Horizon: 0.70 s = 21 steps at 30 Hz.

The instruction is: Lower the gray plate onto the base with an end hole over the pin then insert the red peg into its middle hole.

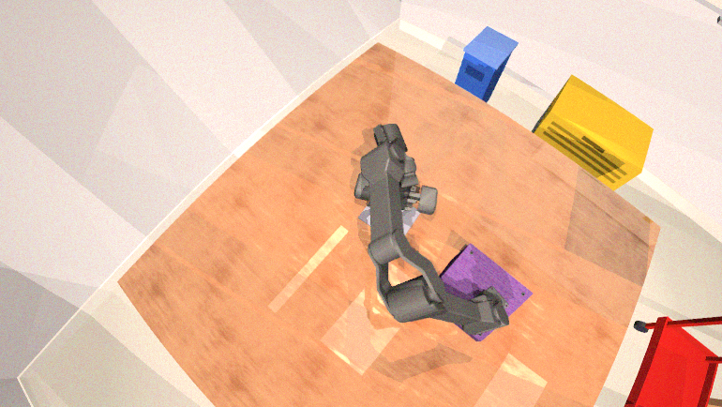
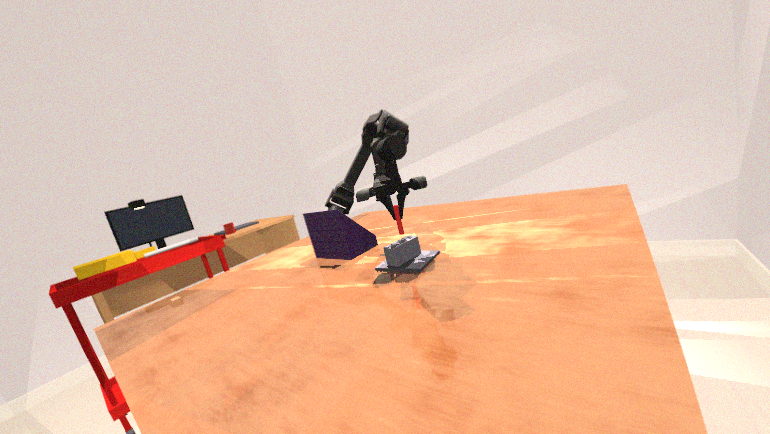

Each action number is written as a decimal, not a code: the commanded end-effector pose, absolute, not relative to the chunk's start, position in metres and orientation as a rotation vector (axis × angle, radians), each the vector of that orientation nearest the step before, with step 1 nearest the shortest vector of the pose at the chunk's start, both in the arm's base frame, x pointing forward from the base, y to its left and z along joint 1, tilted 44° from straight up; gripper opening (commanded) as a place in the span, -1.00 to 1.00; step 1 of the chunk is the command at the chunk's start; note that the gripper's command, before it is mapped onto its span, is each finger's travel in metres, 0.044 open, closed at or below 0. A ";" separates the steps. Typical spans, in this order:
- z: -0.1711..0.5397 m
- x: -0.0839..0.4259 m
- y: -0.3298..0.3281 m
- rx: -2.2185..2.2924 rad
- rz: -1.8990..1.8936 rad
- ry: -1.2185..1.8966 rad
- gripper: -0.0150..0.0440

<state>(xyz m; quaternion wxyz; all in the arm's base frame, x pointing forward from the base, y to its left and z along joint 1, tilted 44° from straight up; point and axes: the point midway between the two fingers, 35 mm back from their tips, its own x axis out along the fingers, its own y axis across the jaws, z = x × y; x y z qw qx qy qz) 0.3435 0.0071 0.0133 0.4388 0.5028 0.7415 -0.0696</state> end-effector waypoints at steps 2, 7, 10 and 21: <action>0.002 0.350 -0.003 1.245 -0.169 1.837 -0.49; 0.001 0.350 -0.004 1.246 -0.168 1.837 -0.49; 0.001 0.350 -0.004 1.246 -0.168 1.837 -0.49; -0.001 0.352 -0.005 1.246 -0.168 1.837 -0.49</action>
